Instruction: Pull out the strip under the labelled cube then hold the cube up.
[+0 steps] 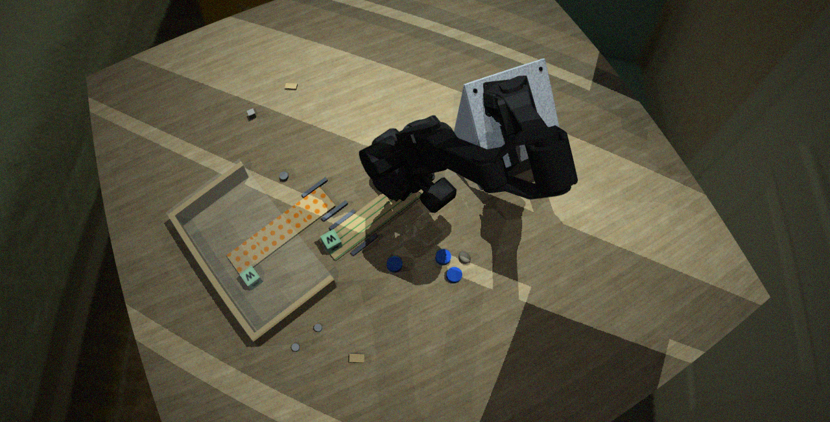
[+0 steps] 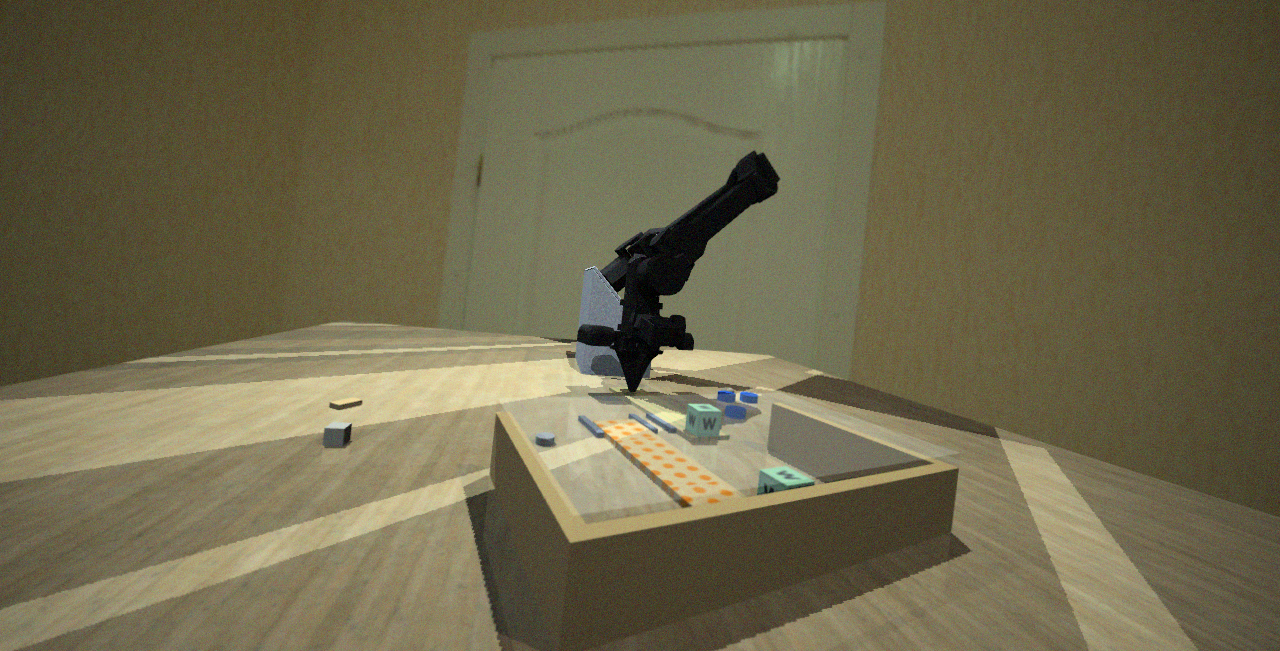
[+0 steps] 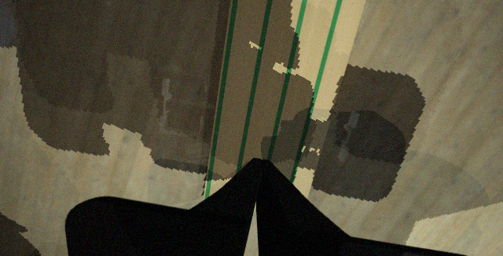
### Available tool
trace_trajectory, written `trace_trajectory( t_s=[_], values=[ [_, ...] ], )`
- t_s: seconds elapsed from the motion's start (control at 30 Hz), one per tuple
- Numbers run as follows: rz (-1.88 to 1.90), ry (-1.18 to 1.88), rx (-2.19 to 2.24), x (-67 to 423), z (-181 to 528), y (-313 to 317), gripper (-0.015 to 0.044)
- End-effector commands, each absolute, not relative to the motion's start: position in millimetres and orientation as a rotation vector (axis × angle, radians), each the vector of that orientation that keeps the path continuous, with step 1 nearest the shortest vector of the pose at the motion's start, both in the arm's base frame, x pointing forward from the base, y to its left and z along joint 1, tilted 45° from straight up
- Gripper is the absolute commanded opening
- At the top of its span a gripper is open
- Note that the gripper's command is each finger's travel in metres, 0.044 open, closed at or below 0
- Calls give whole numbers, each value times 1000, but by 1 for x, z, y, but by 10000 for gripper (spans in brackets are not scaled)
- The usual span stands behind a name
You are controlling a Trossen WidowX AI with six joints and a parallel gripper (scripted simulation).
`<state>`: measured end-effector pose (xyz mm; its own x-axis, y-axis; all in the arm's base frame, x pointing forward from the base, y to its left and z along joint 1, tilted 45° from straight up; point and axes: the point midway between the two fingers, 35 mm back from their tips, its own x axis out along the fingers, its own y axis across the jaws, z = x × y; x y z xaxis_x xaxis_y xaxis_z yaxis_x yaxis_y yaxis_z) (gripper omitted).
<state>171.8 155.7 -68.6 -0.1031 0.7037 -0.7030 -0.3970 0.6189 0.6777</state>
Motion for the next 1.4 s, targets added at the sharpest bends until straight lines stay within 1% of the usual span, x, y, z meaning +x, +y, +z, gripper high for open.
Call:
trace_trajectory(
  t_s=[0.0,0.63,0.67,0.83,0.97,1.1,1.37],
  values=[
    [953,1414,281,164,-71,156,0],
    [953,1414,281,164,-71,156,0],
    [947,1391,282,172,-68,154,0],
    [951,1412,279,178,-41,128,0],
    [952,1412,279,179,-39,126,0],
    [865,1474,373,196,-37,134,105],
    [856,1478,381,223,-29,140,315]
  ],
)
